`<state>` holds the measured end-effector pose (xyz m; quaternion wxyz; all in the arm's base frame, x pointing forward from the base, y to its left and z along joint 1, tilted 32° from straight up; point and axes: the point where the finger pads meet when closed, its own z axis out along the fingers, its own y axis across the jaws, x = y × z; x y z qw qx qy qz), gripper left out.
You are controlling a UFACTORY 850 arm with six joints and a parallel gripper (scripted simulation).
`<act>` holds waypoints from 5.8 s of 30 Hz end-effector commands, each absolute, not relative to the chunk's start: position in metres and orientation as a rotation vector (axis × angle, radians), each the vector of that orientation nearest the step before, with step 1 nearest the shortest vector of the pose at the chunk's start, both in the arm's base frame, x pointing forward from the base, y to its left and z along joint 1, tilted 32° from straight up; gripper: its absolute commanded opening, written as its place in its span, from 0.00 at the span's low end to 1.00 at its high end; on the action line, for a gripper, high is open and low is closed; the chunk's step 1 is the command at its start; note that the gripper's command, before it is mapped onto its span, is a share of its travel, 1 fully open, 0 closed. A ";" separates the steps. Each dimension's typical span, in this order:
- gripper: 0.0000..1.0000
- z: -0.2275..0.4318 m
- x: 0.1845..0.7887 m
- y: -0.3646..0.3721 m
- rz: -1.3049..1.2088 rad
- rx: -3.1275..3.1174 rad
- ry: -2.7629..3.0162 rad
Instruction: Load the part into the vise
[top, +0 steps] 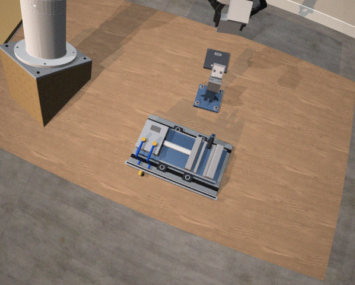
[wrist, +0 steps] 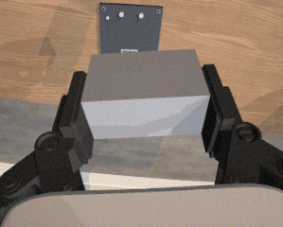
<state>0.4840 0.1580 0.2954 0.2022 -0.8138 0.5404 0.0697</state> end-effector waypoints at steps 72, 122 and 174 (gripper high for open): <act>0.00 0.286 0.612 0.008 -0.883 -2.987 0.230; 0.00 0.286 0.633 0.058 -1.114 -2.559 -1.348; 0.00 0.248 0.543 0.075 -0.795 -1.875 -2.082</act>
